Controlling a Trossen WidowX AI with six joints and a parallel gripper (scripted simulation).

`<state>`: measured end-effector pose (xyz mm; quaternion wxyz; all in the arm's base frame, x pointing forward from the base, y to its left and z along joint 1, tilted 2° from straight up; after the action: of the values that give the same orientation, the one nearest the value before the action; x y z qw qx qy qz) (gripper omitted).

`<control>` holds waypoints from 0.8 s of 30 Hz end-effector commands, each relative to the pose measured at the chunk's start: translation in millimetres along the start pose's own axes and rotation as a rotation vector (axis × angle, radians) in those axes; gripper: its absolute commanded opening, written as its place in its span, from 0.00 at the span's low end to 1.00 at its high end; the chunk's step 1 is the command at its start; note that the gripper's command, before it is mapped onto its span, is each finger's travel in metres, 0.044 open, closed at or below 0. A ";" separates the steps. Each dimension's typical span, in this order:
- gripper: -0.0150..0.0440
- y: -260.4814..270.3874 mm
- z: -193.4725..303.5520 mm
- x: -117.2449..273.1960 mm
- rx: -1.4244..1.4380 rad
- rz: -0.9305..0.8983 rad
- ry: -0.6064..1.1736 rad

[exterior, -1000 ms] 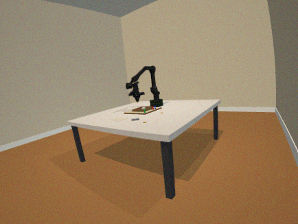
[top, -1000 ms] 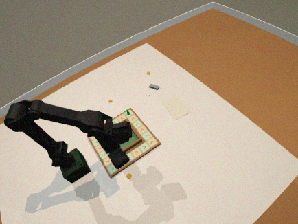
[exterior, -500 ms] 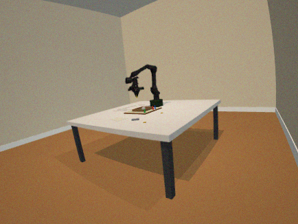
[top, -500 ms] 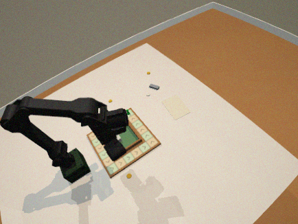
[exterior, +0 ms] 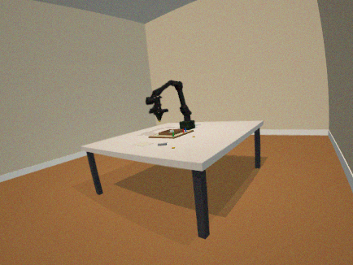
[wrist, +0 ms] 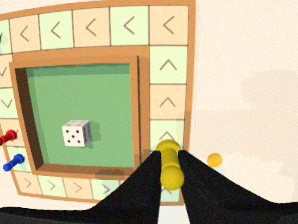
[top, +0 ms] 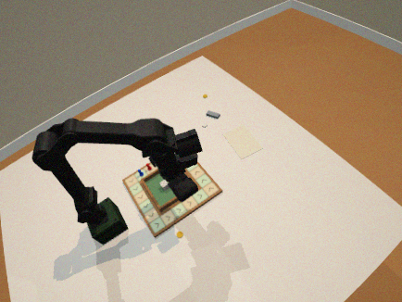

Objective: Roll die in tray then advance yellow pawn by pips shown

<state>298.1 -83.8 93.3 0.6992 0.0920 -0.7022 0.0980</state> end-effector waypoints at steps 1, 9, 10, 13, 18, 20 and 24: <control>0.25 1.9 -18.2 -8.5 -0.007 -0.010 -0.003; 0.25 6.6 -55.7 -26.5 -0.009 -0.012 -0.006; 0.25 7.5 -60.0 -29.0 -0.007 -0.012 -0.006; 0.25 10.6 -72.8 -36.7 0.000 -0.012 -0.003; 0.25 16.9 -93.6 -50.6 0.011 -0.010 0.000; 0.25 19.0 -101.0 -55.4 0.014 -0.007 -0.001; 0.25 19.8 -103.6 -58.3 0.015 -0.006 -0.001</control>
<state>390.2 -38.3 38.8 0.6979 0.1017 -0.7015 0.1024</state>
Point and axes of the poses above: the point midway between the two fingers, 35 mm back from their tips, its own x axis back along the fingers, its own y axis across the jaws, z = x × y, the point moved 1 cm from there along x, back along the fingers, and after that the axes turned 9 degrees about x, right-handed, at the moved point
